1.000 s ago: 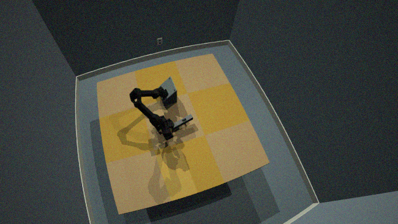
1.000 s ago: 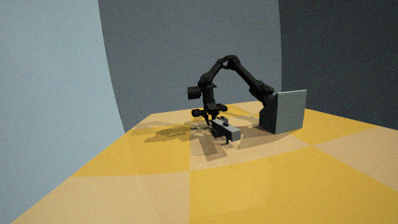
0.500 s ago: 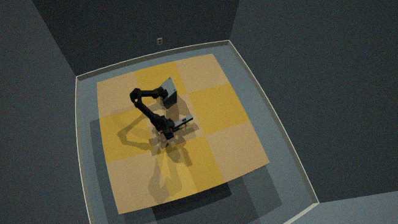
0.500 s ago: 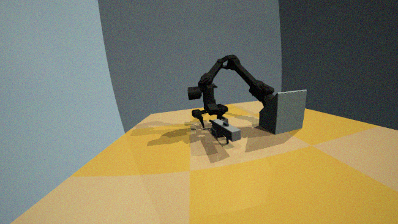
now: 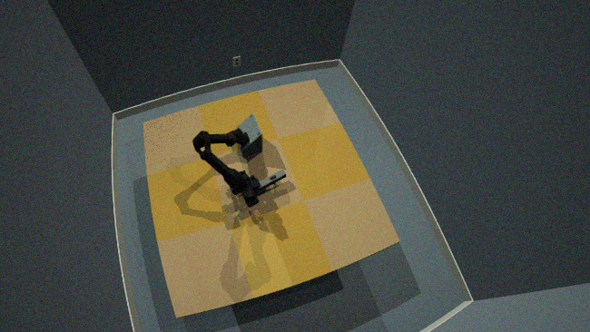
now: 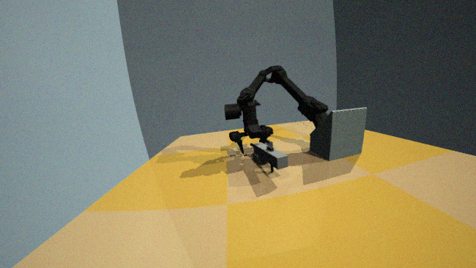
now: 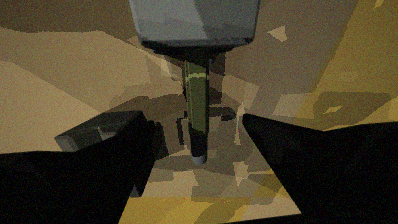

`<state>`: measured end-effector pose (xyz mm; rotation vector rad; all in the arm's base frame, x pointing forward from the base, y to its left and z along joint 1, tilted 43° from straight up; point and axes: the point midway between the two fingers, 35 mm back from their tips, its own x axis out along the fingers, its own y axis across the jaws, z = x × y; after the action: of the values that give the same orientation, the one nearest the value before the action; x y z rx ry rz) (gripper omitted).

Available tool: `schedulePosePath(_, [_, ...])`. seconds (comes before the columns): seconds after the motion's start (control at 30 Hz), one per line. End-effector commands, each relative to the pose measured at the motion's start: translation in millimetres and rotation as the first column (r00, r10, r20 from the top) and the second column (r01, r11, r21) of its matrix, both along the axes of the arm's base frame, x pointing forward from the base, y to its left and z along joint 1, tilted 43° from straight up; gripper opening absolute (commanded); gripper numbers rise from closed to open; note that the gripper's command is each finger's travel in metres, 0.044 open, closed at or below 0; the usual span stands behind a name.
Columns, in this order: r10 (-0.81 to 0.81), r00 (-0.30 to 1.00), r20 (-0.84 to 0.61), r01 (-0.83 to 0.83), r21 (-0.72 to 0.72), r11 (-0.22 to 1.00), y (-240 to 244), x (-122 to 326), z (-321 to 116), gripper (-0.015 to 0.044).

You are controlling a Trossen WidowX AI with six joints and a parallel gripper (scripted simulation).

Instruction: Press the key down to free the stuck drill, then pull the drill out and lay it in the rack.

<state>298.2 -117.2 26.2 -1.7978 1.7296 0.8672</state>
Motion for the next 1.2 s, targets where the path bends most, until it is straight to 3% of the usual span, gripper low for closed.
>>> schedulePosePath(0.0, [-0.005,1.000,0.000,0.005,0.003,1.000,1.2,-1.3,-2.7,0.0440])
schedulePosePath(0.8, [-0.005,1.000,0.000,0.005,0.003,1.000,3.0,-2.7,-6.5,0.0440])
schedulePosePath(1.17, [0.000,1.000,0.003,0.000,0.000,1.000,2.4,-0.2,-4.4,0.0151])
